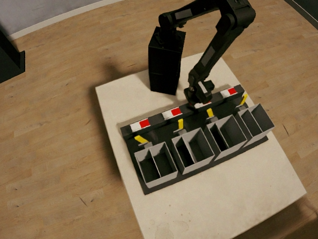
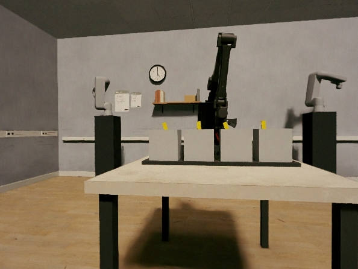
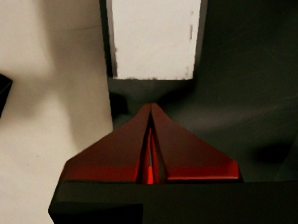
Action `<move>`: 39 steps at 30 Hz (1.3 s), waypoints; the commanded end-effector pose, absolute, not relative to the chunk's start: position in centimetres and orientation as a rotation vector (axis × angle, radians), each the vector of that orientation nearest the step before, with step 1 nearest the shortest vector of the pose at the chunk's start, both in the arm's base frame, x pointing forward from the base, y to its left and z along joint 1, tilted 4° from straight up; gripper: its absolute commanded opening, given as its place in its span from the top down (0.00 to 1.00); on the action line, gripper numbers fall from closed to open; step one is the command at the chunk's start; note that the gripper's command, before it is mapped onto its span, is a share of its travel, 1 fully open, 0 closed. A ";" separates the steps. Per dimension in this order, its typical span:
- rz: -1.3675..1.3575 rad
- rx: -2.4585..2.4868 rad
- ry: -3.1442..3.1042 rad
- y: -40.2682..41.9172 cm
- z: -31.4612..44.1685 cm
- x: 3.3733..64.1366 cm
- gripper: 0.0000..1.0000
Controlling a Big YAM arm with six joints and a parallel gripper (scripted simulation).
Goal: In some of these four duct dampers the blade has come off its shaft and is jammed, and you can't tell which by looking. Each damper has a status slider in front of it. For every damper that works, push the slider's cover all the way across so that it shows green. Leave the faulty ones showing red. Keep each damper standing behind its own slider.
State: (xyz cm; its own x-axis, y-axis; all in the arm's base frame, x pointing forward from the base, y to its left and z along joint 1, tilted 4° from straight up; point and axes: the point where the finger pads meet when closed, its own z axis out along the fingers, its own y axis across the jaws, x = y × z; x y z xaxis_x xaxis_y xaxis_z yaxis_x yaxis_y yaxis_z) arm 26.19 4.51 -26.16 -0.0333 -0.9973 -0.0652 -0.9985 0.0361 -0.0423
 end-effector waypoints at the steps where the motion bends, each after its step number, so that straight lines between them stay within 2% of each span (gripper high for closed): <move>1: 0.012 -2.126 2.203 4.7 -26.4 26.4 1.00; 39: 0.016 -2.130 2.205 4.8 -26.7 26.1 1.00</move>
State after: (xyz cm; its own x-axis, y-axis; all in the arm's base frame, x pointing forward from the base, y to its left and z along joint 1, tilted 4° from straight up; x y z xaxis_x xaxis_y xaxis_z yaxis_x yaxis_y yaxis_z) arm 26.26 4.58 -26.59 -0.0331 -0.9973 -0.0652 -0.9984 0.0360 -0.0431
